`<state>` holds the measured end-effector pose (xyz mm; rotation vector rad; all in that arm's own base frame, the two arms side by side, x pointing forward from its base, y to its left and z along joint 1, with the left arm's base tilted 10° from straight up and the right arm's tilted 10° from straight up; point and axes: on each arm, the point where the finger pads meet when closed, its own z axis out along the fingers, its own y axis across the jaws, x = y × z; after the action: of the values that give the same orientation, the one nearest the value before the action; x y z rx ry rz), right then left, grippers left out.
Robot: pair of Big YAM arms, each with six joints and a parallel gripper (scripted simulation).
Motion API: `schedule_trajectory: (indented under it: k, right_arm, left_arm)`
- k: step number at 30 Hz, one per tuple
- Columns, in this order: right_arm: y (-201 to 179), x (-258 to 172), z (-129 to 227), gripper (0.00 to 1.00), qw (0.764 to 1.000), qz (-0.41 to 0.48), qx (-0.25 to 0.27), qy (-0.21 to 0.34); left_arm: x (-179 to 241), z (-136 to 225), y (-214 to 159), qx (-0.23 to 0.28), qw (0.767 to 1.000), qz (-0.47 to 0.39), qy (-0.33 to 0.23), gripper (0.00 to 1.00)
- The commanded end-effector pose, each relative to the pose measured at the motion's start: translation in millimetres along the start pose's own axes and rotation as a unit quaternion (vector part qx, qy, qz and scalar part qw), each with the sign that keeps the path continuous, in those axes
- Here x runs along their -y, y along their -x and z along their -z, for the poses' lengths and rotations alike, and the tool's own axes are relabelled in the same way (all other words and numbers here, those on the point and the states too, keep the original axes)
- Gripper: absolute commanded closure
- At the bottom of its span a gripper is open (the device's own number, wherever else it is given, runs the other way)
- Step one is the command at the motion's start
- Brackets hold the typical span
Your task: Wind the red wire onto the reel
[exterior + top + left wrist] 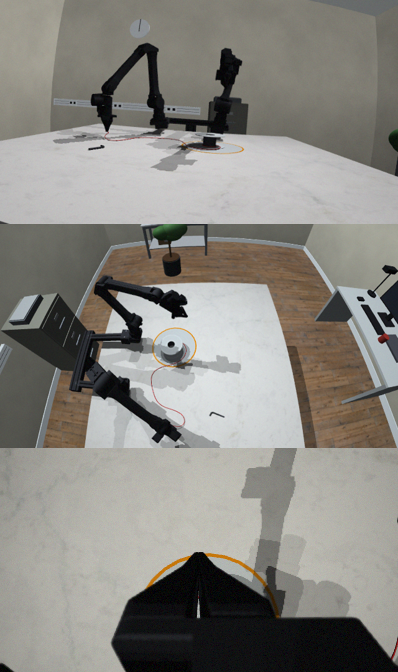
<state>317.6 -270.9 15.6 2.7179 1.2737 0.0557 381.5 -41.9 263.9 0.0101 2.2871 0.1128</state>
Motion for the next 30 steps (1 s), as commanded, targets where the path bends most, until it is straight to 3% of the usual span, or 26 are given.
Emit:
schedule_trajectory:
  k: [1, 8, 10, 21, 30]
  right_arm:
    - [-2.0, -8.7, 5.6, 1.0, 1.0, -0.002, -0.001, 0.015]
    - [-2.0, -8.7, 5.6, 1.0, 1.0, -0.002, -0.001, 0.015]
    - [-2.0, -8.7, 5.6, 1.0, 1.0, -0.002, -0.001, 0.015]
    - [-2.0, -8.7, 5.6, 1.0, 1.0, -0.002, -0.001, 0.015]
    - [-2.0, -8.7, 5.6, 1.0, 1.0, -0.002, -0.001, 0.015]
  left_arm:
    - [14.7, -5.8, -49.1, -0.067, 0.998, 0.007, -0.003, 1.0]
    - [33.3, -20.6, -128.4, -0.184, 0.983, -0.001, 0.005, 1.0]
    - [33.3, -20.6, -128.4, -0.184, 0.983, -0.001, 0.005, 1.0]
    - [48.4, -35.7, -199.9, -0.312, 0.95, -0.01, 0.013, 1.0]
    - [51.4, -37.4, -214.9, -0.349, 0.937, -0.013, 0.015, 1.0]
